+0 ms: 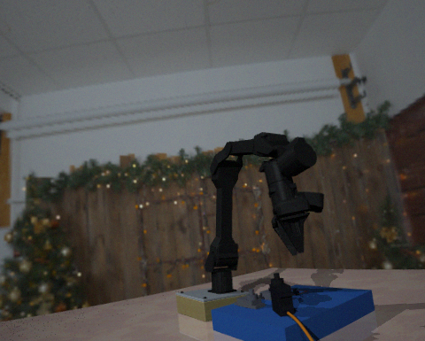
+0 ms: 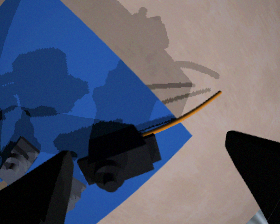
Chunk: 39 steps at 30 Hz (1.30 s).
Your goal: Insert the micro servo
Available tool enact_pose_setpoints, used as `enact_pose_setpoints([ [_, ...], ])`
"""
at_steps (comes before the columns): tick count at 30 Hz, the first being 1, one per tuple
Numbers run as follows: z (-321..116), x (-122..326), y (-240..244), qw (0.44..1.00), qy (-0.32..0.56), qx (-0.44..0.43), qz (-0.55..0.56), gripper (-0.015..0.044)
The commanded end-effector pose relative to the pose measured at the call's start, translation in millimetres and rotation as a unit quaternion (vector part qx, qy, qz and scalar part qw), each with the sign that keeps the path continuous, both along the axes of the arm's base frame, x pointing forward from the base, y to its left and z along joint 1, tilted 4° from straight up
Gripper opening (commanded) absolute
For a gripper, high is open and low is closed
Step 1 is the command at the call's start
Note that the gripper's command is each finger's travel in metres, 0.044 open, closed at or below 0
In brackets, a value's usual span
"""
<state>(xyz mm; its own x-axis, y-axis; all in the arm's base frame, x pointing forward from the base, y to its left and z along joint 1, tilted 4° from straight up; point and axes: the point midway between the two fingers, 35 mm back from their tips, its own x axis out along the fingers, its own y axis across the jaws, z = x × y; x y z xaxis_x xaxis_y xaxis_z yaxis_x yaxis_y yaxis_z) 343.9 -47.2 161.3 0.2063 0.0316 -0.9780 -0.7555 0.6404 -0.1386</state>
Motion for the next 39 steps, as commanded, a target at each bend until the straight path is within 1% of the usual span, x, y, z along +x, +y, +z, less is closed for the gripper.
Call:
enact_pose_setpoints([
  [1, -2, -1, -2, 0.998, 0.004, -0.011, 0.066, 0.0440],
  [10, -7, -4, -8, 0.975, 0.012, -0.037, 0.217, 0.0440],
  [20, -13, -7, -15, 0.923, 0.019, -0.060, 0.379, 0.0440],
  [29, -18, -11, -21, 0.853, 0.022, -0.075, 0.516, 0.0440],
  [39, -23, -16, -28, 0.751, 0.020, -0.085, 0.655, 0.0440],
])
